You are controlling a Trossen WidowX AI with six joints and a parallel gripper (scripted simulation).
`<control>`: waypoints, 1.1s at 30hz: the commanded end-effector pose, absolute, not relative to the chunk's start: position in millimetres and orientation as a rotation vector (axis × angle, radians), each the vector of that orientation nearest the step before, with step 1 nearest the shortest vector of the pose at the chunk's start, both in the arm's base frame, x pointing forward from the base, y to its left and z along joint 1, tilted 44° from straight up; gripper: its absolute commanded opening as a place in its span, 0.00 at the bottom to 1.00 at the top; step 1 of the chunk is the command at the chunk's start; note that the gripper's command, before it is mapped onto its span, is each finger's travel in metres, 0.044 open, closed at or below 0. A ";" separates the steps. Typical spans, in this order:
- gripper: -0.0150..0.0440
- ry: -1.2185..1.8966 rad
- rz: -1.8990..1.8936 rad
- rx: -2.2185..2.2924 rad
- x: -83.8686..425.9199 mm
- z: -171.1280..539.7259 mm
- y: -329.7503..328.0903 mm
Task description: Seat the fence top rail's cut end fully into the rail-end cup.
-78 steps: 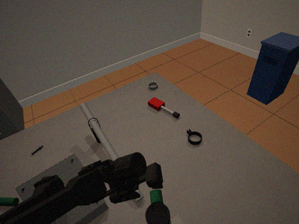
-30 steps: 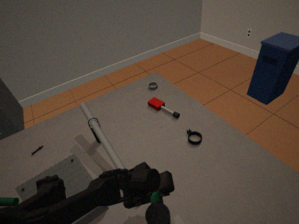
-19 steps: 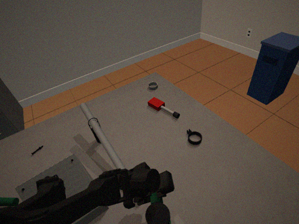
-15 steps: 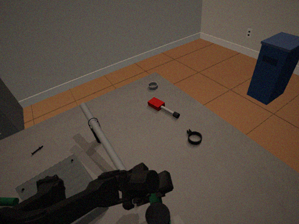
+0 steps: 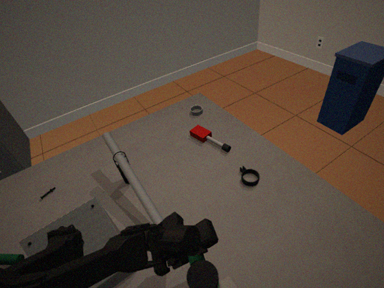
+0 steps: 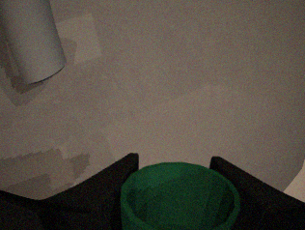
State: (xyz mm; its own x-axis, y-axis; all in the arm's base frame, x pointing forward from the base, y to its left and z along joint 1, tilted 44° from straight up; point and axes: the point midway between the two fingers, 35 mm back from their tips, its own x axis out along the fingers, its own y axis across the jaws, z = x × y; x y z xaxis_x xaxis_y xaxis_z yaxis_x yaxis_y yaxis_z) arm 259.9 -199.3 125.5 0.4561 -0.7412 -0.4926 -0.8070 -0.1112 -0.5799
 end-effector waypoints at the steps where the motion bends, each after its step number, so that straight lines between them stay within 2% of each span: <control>1: 0.25 1.295 0.143 -1.895 256.3 123.9 -198.0; 33: 0.25 1.223 0.461 -2.057 229.6 120.7 -194.3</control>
